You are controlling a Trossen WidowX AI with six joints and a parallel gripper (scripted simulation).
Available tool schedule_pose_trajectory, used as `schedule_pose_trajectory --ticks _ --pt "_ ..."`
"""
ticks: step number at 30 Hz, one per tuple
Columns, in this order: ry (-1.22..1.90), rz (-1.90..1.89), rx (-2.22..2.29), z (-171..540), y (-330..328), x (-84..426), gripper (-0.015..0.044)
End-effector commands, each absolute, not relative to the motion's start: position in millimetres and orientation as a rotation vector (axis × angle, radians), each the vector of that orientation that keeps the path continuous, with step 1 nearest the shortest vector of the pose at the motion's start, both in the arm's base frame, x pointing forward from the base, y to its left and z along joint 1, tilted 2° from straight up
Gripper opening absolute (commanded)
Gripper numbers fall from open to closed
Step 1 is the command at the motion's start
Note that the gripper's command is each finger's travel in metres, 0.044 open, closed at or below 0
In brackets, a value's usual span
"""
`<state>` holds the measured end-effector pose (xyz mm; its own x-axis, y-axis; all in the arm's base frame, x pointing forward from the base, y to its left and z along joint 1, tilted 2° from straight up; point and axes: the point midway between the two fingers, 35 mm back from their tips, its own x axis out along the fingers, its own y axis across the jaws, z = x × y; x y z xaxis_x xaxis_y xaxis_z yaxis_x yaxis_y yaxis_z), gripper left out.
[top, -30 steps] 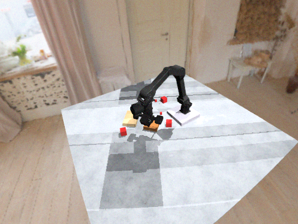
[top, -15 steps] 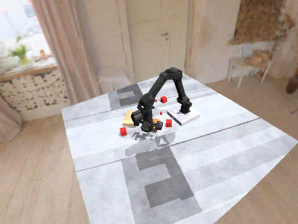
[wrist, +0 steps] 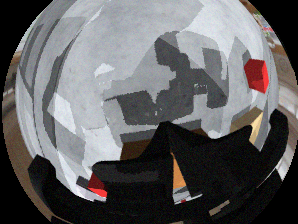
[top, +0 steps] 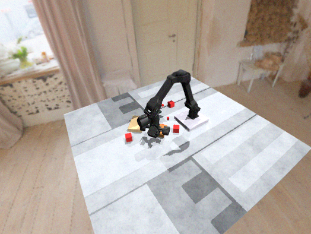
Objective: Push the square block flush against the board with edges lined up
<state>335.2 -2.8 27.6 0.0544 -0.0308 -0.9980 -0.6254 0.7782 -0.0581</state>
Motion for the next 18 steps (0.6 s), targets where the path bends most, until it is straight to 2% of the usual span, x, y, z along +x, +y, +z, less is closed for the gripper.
schedule_pose_trajectory --ticks 1,18 --pt "1.463 0.491 -0.566 27.3 -7.8 329.8 0.0000" --pt "1.465 0.490 -0.567 26.5 -21.8 312.5 0.0000"
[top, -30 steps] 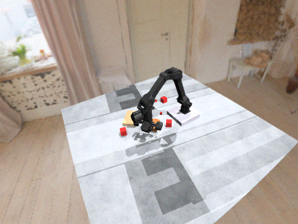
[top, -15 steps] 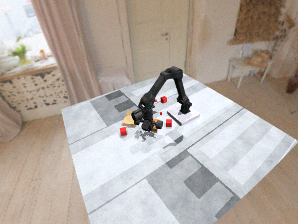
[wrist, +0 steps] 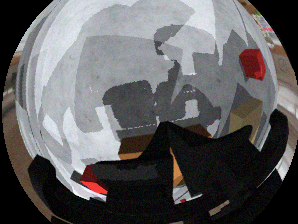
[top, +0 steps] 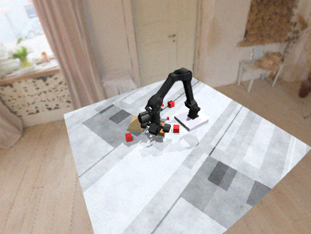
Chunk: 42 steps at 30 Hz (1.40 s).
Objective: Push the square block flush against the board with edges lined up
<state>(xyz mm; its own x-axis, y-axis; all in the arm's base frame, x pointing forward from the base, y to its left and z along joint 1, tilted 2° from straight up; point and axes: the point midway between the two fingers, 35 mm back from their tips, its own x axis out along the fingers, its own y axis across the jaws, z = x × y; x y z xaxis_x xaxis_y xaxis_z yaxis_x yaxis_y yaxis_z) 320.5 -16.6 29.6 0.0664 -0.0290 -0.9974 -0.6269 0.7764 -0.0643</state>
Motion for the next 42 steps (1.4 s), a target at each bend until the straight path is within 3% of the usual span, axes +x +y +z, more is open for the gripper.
schedule_pose_trajectory --ticks 1,13,42 --pt "1.465 0.490 -0.567 26.4 -22.6 311.4 0.0000" --pt "1.466 0.490 -0.567 25.7 -29.6 301.5 0.0000" --pt "1.462 0.491 -0.566 27.7 -3.1 338.0 0.0000"
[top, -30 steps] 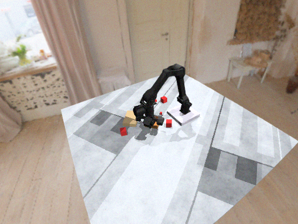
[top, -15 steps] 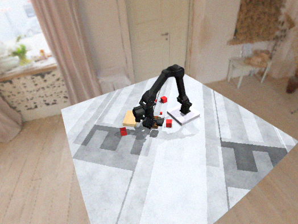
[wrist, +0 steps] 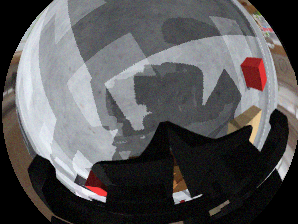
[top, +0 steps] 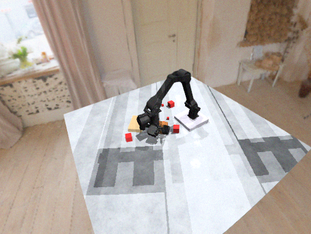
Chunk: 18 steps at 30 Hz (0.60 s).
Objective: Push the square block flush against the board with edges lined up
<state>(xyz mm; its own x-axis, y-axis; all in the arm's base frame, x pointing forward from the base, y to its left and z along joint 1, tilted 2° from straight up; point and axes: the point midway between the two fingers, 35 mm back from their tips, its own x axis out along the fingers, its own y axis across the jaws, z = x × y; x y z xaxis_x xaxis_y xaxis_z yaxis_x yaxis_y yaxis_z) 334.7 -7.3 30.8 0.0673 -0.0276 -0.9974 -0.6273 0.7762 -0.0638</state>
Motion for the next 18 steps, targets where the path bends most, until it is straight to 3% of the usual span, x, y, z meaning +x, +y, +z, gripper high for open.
schedule_pose_trajectory --ticks 1,18 --pt "1.462 0.491 -0.566 27.7 -2.1 339.3 0.0000" --pt "1.462 0.491 -0.566 82.6 1.7 341.0 0.0000"
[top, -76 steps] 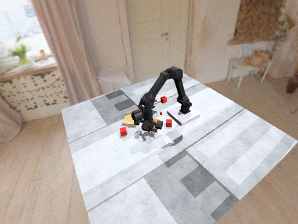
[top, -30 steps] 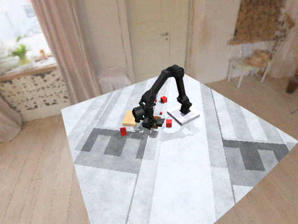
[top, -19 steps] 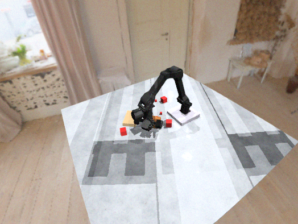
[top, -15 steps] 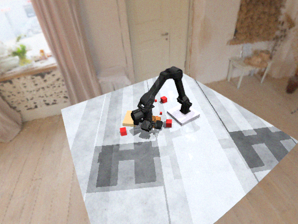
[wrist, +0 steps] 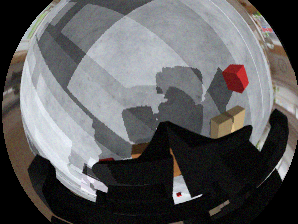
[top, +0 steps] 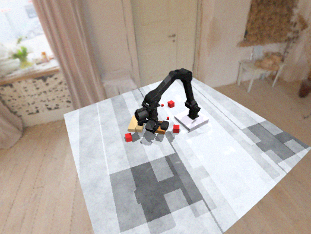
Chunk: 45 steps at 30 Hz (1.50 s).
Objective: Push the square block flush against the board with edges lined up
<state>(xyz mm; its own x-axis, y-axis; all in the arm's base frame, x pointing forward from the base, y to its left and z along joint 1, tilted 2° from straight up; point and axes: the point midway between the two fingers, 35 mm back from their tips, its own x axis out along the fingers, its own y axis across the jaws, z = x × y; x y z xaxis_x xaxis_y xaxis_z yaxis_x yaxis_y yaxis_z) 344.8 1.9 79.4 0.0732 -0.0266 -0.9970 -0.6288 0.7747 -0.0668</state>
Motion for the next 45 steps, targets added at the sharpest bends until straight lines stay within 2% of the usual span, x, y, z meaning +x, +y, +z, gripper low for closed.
schedule_pose_trajectory --ticks 1,23,45 --pt "1.463 0.486 -0.561 82.7 1.5 340.4 0.0000" --pt "1.519 -0.078 0.031 90.2 -17.0 264.9 0.0000" --pt "1.416 -0.658 0.639 75.8 -25.9 187.4 0.0000"
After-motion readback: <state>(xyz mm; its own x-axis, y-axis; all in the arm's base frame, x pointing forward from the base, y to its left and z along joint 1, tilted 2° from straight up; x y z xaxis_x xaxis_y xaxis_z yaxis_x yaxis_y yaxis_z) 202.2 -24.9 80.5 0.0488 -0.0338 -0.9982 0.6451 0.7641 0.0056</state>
